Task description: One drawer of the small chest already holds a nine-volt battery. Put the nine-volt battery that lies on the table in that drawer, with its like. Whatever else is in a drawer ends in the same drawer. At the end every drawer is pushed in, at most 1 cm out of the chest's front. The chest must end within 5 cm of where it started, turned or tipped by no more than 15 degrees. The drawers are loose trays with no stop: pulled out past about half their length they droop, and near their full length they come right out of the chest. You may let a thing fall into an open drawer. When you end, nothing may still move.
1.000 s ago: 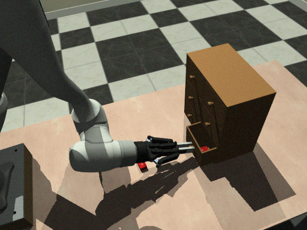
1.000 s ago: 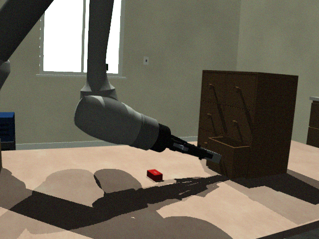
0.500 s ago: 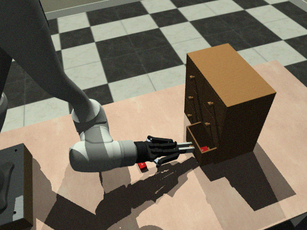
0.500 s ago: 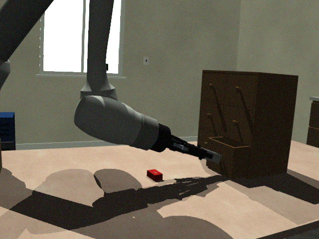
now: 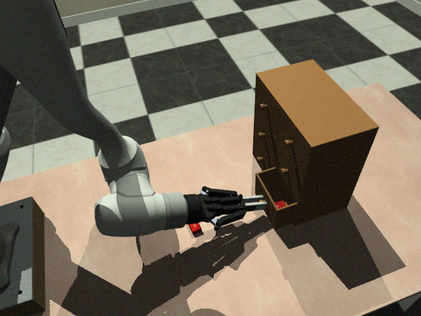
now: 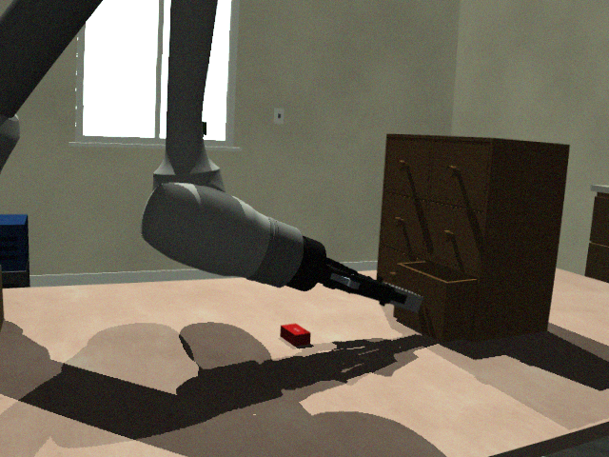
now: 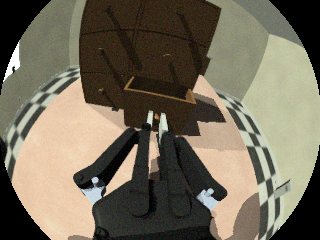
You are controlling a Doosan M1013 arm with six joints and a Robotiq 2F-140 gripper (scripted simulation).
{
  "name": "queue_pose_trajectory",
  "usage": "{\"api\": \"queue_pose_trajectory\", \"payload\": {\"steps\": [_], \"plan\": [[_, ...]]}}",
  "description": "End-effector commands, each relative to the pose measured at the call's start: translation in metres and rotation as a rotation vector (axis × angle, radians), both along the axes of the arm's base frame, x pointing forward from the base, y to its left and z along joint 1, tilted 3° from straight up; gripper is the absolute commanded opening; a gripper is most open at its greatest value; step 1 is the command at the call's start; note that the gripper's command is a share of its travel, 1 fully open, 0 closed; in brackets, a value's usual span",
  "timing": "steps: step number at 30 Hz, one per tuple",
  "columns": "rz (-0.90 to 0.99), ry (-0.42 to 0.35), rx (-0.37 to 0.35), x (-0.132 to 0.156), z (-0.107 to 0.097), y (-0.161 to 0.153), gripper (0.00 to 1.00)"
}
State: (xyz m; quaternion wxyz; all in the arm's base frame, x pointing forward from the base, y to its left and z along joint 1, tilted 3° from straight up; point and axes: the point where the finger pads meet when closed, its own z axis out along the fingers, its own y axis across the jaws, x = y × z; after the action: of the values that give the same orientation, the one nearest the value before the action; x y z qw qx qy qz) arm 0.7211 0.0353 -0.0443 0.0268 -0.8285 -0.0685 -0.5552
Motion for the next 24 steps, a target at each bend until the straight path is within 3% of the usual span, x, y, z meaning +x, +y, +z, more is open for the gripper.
{"api": "queue_pose_trajectory", "payload": {"steps": [1,24], "plan": [[0.004,0.001,-0.002,-0.0044,0.001,0.0004,0.08],[0.004,0.001,-0.002,-0.0128,0.0014,-0.0008,0.08]]}}
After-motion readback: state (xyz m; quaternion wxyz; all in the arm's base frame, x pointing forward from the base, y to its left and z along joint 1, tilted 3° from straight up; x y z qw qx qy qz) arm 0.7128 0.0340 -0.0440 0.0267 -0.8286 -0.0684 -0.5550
